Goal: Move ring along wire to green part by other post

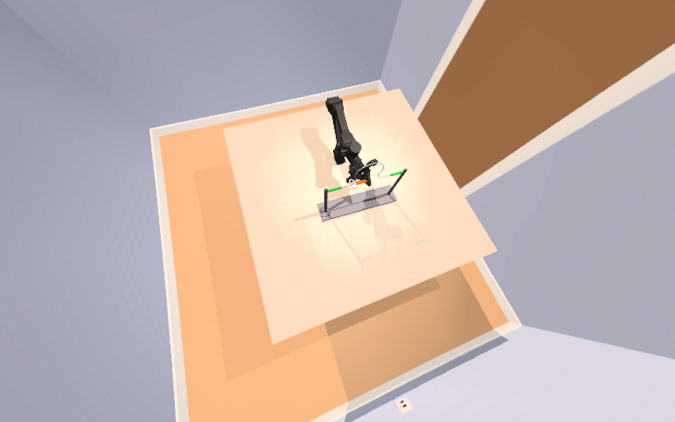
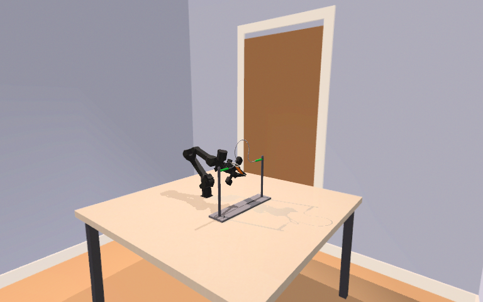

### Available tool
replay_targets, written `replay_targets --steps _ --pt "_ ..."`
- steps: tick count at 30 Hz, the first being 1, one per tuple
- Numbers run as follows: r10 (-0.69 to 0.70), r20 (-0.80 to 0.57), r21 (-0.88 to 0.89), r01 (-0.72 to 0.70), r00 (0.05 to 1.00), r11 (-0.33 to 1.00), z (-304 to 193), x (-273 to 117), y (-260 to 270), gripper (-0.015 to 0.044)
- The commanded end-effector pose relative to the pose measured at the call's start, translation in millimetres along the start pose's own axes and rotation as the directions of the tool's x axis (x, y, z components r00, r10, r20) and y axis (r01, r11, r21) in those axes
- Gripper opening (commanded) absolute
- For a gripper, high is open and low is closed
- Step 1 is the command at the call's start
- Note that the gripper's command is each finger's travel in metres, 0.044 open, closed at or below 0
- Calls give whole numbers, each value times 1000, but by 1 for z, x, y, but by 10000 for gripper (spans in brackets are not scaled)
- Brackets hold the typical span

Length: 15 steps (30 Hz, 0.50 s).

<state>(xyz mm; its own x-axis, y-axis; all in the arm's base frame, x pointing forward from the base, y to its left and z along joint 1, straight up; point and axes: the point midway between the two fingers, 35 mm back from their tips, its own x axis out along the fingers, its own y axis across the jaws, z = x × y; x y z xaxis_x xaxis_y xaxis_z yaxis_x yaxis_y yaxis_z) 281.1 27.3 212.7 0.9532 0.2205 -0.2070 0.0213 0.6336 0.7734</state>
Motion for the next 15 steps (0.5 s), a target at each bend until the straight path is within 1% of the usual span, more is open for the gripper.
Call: replay_targets --steps 1,11,15 --pt "40 -57 89 -35 998 995 2 -10 18 -150" --pt "168 -195 299 -104 966 949 10 -35 52 -150" --pt "224 -199 391 -133 954 911 16 -40 66 -150"
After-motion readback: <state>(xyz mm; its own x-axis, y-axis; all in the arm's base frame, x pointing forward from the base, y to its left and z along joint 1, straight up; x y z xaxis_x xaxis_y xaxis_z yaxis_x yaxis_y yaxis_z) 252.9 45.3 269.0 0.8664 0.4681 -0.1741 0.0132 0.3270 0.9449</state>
